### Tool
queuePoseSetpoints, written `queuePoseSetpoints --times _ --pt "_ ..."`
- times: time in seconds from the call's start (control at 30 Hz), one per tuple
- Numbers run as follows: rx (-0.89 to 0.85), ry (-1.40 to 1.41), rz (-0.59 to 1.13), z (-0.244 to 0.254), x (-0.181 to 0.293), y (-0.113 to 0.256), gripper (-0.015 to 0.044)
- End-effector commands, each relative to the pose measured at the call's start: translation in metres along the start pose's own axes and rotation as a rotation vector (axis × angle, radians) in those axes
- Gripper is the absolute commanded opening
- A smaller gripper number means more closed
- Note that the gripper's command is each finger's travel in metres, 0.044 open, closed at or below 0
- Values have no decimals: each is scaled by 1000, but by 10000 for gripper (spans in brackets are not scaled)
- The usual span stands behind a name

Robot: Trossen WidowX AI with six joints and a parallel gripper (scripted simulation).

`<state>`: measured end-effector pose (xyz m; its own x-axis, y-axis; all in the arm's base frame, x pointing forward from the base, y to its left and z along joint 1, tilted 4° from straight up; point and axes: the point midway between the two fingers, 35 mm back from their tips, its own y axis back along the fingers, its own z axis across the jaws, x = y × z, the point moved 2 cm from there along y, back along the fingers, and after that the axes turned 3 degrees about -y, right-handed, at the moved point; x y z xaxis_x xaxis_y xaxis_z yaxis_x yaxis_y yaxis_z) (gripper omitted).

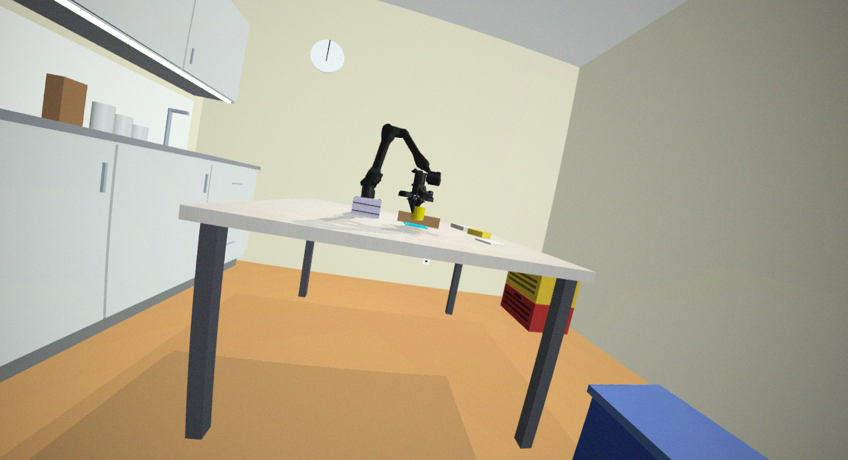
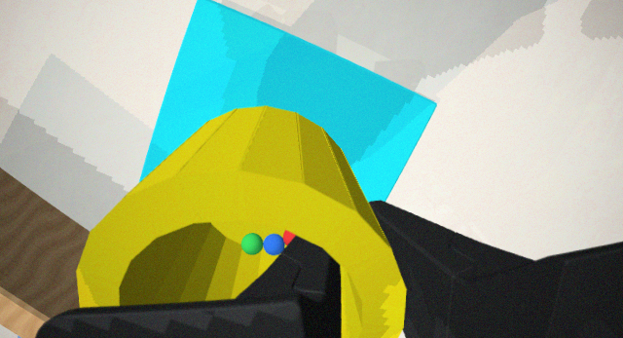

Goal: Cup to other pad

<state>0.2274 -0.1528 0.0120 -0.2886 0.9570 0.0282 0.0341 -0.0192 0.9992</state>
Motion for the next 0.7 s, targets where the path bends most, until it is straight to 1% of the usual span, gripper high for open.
queuePoseSetpoints --times 0.0,0.33,0.67 --pt "4 3 1 -1 0 -9 0" --pt "5 3 1 -3 1 -24 0" --pt "2 0 2 -2 1 -21 0"
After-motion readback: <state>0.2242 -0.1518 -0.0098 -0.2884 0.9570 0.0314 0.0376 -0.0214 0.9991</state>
